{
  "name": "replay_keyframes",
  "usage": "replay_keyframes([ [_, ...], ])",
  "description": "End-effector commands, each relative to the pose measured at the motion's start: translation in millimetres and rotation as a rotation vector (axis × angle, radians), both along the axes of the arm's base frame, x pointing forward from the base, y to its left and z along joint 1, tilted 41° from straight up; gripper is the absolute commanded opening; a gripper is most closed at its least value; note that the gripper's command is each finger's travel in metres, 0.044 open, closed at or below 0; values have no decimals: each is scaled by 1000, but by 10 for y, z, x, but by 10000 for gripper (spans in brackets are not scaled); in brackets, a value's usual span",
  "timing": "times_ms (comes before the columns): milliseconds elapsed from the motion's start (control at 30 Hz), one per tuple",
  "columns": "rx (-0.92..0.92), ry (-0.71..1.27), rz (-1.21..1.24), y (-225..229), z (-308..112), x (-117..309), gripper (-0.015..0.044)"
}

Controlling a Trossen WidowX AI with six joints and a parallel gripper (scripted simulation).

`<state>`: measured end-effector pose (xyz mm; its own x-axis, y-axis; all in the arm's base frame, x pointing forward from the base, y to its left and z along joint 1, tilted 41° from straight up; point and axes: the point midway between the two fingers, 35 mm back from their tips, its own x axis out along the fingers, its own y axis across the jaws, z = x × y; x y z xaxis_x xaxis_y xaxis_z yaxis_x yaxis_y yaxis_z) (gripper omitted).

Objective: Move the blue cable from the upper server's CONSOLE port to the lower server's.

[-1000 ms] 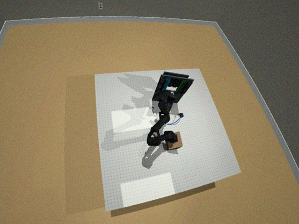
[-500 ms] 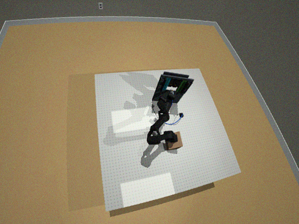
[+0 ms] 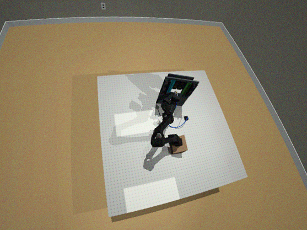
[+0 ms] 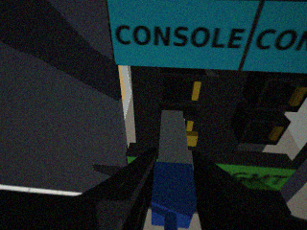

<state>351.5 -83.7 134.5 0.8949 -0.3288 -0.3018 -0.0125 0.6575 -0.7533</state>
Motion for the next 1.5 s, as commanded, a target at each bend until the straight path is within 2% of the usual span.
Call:
replay_keyframes([
  [0, 1, -5, -7, -3, 17, 27, 0],
  [1467, 1, -8, -10, 29, 38, 240, 0],
])
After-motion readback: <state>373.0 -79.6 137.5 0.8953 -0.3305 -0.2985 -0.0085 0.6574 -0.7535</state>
